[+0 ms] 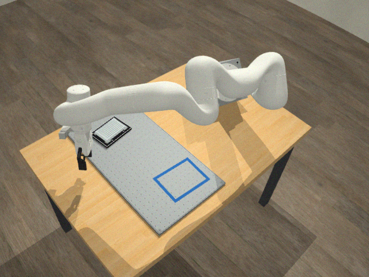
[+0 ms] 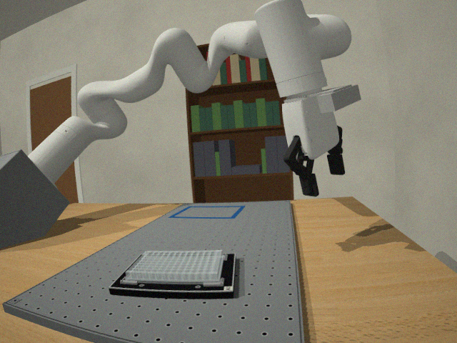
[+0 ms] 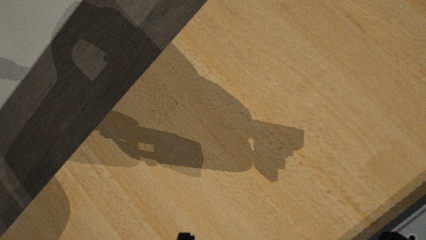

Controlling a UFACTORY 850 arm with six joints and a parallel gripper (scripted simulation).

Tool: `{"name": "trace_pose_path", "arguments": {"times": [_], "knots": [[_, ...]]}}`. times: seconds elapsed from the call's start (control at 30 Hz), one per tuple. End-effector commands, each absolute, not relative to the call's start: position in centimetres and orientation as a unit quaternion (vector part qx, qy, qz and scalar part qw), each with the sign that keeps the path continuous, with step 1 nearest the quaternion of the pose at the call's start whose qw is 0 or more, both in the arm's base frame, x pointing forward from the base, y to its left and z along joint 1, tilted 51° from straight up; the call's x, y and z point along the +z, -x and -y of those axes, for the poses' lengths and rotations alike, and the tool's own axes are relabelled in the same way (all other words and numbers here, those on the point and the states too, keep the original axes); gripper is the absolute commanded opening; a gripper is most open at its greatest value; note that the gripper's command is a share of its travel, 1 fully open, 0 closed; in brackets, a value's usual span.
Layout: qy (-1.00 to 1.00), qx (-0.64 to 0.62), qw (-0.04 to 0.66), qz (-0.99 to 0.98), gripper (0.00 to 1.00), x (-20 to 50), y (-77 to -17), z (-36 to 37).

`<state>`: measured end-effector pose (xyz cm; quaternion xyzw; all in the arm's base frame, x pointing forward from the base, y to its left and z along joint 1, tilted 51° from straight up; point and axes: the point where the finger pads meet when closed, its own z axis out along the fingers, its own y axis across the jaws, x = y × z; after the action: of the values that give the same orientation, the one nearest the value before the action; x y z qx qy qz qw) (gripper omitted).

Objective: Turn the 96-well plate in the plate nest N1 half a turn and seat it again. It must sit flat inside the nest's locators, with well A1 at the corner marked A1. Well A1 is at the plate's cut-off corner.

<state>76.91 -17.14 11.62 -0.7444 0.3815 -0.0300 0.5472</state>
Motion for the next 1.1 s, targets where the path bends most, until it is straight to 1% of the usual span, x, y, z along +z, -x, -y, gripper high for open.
{"name": "trace_pose_path", "arguments": {"times": [0.0, 0.23, 0.67, 0.73, 1.07], "knots": [[0.723, 0.008, 0.539, -0.433, 1.0, 10.6, -76.0, 17.8], [0.69, 0.052, 0.526, -0.495, 1.0, 8.9, -74.5, 18.6], [0.587, 0.155, 0.48, -0.633, 1.0, 5.5, -71.2, 20.1], [0.587, 0.155, 0.48, -0.633, 1.0, 5.5, -71.2, 20.1], [0.483, 0.228, 0.429, -0.728, 1.0, 2.7, -67.9, 21.1]]}}
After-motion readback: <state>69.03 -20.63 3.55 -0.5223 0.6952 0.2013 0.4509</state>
